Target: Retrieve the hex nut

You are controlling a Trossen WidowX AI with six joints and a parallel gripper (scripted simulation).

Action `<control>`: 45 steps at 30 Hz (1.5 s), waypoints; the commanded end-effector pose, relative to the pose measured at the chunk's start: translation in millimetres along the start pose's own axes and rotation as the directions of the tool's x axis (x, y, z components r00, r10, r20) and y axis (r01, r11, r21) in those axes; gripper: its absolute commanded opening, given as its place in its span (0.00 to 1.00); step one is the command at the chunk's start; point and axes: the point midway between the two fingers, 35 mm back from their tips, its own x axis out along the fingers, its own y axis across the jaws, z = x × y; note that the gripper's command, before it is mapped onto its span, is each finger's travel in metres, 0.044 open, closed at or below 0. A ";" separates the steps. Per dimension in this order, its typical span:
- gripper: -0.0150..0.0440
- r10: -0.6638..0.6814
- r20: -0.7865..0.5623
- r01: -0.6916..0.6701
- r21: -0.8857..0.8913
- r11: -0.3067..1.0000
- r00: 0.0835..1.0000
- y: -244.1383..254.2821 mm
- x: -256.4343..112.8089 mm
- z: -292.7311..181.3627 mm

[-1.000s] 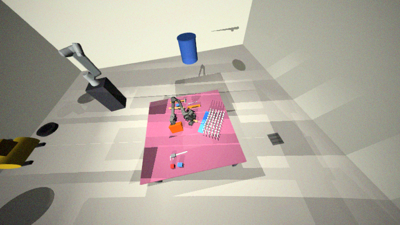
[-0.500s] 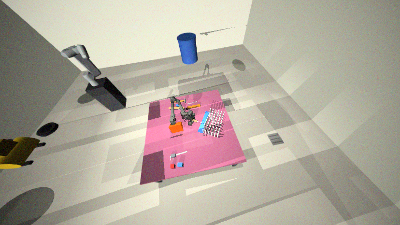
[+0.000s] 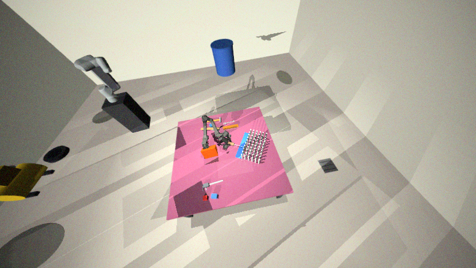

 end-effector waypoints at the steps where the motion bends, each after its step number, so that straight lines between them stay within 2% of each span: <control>1: 0.25 0.002 -0.006 -0.002 0.006 1.000 1.000 1.2 -2.0 2.3; 45: 0.25 0.003 -0.006 -0.003 0.008 1.000 1.000 1.4 -11.4 22.8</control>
